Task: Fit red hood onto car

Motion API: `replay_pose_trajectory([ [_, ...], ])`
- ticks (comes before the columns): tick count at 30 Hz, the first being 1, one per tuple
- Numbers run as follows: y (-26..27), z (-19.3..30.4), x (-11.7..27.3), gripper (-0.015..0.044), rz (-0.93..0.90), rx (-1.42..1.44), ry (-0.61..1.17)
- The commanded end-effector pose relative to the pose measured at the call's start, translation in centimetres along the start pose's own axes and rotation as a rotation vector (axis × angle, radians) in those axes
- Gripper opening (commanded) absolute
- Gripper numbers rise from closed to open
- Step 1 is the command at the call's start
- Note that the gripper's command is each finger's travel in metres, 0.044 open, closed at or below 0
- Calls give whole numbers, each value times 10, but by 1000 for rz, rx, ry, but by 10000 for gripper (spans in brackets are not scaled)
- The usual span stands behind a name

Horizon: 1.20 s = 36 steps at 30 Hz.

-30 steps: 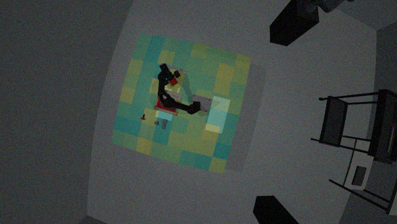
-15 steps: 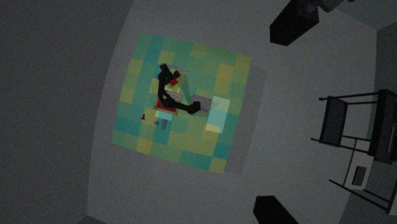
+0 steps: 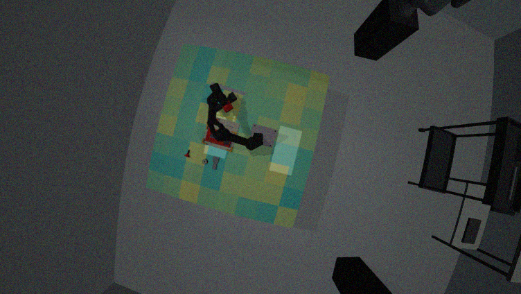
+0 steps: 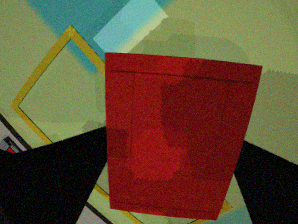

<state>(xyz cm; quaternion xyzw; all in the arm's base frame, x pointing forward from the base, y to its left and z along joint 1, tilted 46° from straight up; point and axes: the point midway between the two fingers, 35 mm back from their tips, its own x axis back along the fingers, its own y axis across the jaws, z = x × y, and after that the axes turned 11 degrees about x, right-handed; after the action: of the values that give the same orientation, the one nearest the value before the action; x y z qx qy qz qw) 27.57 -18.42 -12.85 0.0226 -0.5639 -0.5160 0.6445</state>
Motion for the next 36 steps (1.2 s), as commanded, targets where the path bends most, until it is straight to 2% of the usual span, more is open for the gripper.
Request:
replay_pose_trajectory([
  [1,0,-2,10,0,6,9,-6],
  [24,0,-1,78,0,9,8,-6],
  [36,12,0,88,0,6,35,-9],
])
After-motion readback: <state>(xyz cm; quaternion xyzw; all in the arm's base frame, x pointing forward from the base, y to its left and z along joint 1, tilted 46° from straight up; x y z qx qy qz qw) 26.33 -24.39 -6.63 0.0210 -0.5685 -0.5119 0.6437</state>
